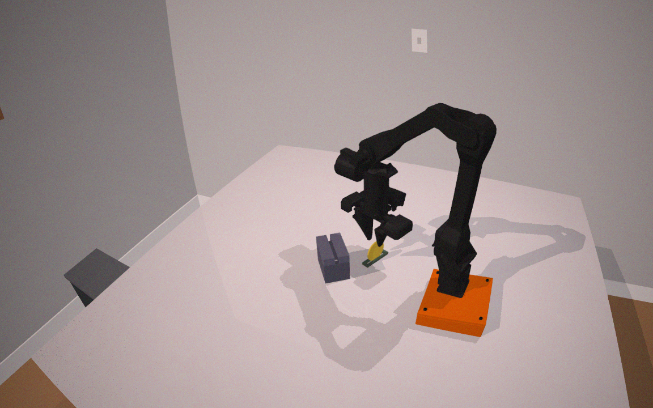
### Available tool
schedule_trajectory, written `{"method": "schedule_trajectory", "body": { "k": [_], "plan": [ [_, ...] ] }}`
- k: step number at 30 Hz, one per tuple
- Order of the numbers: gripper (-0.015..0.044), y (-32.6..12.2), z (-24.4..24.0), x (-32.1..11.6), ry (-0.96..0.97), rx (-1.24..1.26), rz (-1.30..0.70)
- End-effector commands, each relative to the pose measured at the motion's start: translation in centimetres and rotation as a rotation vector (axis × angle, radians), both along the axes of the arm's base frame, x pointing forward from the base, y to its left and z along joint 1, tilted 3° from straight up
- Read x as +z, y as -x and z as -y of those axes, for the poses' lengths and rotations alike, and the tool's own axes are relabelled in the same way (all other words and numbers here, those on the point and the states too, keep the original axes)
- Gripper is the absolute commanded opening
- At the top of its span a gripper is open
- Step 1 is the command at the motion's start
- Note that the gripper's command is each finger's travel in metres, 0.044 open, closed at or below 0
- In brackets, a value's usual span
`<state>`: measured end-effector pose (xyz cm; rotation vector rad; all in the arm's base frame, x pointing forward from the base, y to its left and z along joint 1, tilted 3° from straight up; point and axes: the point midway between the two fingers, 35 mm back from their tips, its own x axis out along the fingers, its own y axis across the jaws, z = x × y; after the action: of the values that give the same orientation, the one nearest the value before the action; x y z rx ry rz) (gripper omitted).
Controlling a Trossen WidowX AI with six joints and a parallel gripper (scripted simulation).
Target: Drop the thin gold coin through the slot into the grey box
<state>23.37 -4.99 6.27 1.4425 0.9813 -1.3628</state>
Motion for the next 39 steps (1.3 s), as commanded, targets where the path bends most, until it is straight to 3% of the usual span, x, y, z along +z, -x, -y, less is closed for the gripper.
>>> {"method": "schedule_trajectory", "body": {
  "k": [1,22,27,39],
  "plan": [
    [0.0161,0.2,-0.1,-1.0,-0.008,-0.003,-0.012],
    [0.0161,0.2,-0.1,-4.0,-0.008,-0.003,-0.012],
    [0.0029,0.2,-0.1,-4.0,-0.008,-0.003,-0.012],
    [0.0000,0.2,-0.1,-4.0,-0.007,-0.002,-0.011]
  ]
}}
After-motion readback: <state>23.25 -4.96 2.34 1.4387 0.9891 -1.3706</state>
